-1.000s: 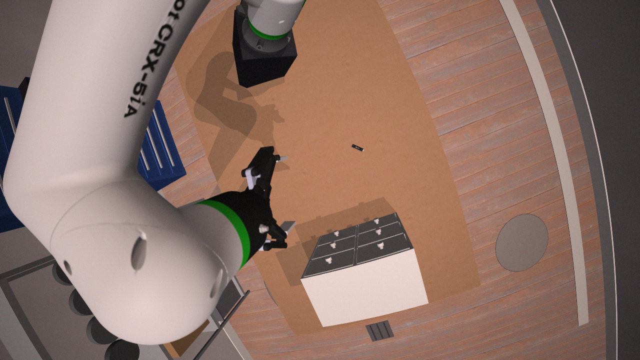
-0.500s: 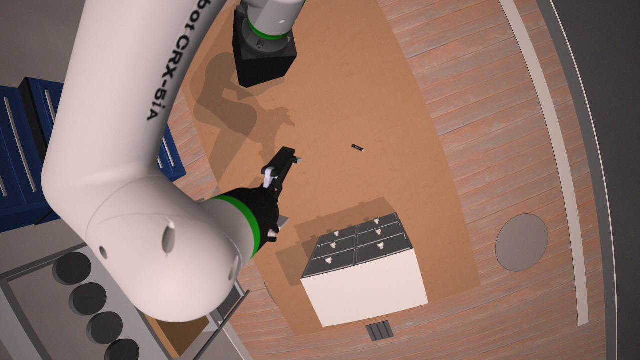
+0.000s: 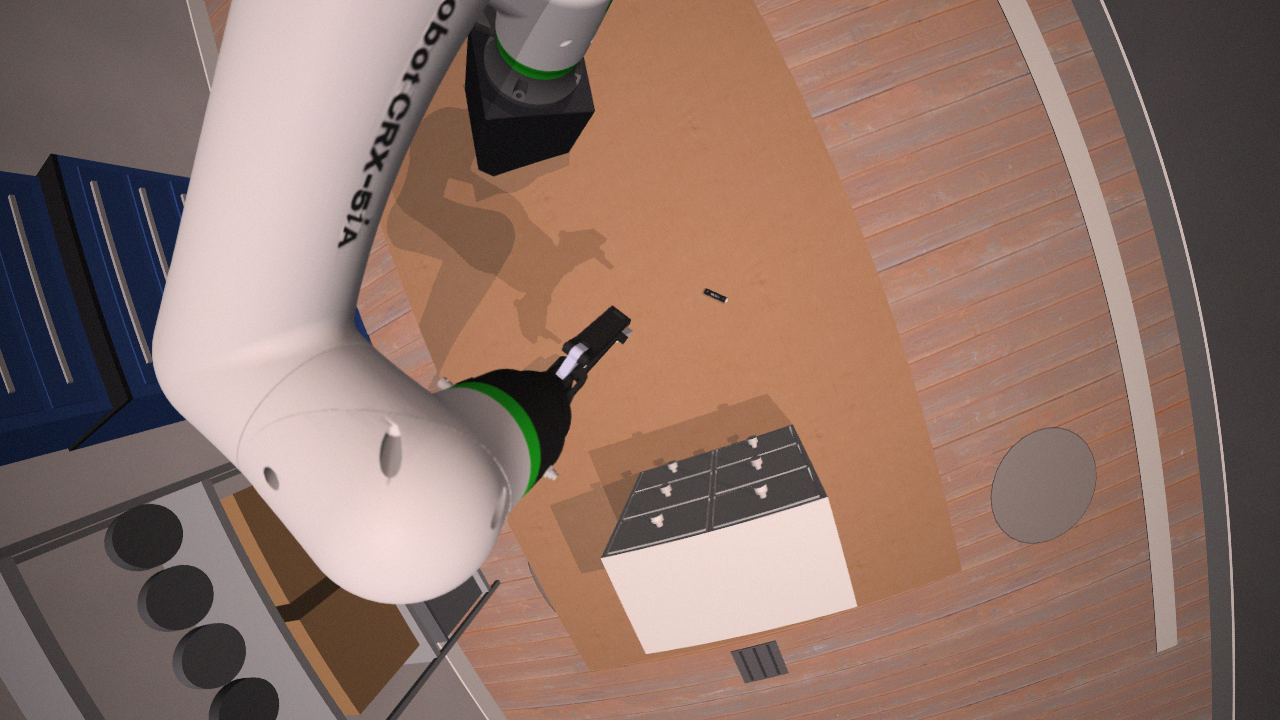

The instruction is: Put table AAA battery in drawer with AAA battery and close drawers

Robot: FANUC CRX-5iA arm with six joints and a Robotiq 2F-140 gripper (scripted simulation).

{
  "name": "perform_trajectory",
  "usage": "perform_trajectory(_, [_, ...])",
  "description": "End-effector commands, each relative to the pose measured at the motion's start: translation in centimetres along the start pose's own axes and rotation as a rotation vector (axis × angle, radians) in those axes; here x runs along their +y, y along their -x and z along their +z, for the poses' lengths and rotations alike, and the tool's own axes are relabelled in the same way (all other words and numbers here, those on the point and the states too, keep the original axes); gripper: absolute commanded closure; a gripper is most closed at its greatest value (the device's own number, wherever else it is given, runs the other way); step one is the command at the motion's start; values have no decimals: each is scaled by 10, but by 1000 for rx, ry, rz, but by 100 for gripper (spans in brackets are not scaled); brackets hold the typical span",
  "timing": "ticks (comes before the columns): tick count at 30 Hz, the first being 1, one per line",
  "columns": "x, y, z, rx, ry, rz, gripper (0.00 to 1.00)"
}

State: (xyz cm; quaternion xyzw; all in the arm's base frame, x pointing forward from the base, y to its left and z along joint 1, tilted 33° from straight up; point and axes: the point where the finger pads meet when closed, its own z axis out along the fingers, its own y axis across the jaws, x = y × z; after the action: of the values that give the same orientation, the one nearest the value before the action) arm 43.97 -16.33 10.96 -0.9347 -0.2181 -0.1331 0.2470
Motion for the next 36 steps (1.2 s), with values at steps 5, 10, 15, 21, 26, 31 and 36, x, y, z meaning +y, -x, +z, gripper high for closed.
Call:
perform_trajectory(5, [1,-1,20,0,1,256,0])
perform_trajectory(10, [1,-1,26,1,1,323,0])
perform_trajectory(15, [1,-1,33,1,1,417,0])
perform_trajectory(21, [1,-1,39,1,1,497,0])
perform_trajectory(26, [1,-1,42,1,1,524,0])
perform_trajectory(31, [1,-1,44,1,1,552,0])
perform_trajectory(36, [1,-1,45,1,1,562,0])
